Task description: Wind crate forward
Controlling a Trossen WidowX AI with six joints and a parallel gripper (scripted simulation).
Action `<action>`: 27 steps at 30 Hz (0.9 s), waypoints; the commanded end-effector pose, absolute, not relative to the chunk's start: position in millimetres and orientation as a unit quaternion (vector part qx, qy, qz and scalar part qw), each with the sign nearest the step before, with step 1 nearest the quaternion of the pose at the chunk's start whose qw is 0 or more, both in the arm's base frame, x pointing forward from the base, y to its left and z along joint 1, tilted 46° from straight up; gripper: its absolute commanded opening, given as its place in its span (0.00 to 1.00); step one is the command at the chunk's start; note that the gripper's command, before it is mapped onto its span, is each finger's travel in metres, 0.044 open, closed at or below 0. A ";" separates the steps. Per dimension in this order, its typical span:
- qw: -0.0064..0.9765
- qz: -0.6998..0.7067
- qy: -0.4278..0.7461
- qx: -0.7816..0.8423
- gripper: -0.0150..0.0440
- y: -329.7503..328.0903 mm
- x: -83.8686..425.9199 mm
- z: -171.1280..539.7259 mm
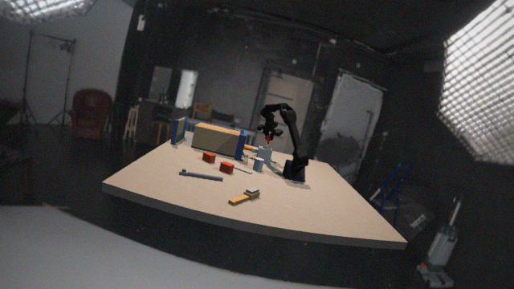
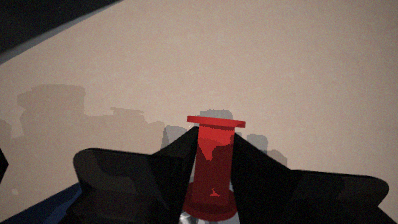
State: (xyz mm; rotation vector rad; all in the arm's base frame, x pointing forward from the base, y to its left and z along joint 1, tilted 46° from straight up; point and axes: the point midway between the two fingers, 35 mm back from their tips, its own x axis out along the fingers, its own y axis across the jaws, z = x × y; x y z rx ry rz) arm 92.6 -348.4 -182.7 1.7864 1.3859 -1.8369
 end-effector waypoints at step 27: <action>0.125 -0.617 0.468 0.620 0.25 -350.5 146.3 -183.3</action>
